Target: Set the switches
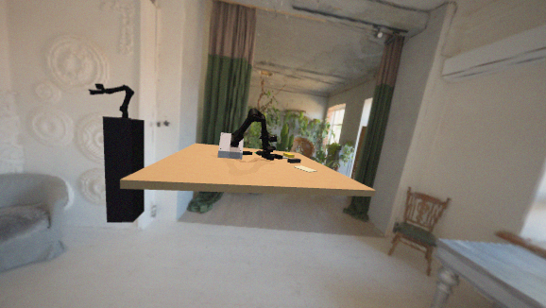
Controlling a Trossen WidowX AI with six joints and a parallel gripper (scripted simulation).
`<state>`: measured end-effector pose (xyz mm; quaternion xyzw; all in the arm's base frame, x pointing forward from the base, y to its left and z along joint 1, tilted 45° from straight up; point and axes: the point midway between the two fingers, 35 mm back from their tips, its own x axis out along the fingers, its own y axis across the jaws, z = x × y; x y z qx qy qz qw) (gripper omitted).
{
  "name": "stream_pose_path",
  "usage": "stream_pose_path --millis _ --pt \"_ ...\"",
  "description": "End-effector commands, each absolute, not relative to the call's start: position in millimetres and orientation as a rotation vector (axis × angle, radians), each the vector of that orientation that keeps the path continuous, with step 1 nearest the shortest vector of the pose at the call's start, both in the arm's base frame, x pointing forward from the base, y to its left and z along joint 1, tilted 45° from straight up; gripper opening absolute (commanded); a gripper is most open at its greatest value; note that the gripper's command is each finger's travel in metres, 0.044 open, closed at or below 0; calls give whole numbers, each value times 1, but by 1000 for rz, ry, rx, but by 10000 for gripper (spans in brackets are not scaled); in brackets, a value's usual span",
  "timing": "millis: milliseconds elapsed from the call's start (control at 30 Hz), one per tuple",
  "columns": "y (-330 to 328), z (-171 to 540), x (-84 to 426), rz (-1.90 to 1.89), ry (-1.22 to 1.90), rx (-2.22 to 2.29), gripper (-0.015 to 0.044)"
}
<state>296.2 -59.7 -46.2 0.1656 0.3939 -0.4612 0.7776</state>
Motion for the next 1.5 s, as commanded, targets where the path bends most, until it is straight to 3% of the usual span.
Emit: stream_pose_path --millis 0,767,967,1467 --pt "-58 -47 299 -994 852 360 0" --pt "-56 -47 304 -998 857 350 0" --pt "-23 -7 291 -994 854 362 0" --pt "21 -32 308 -1085 931 332 0"
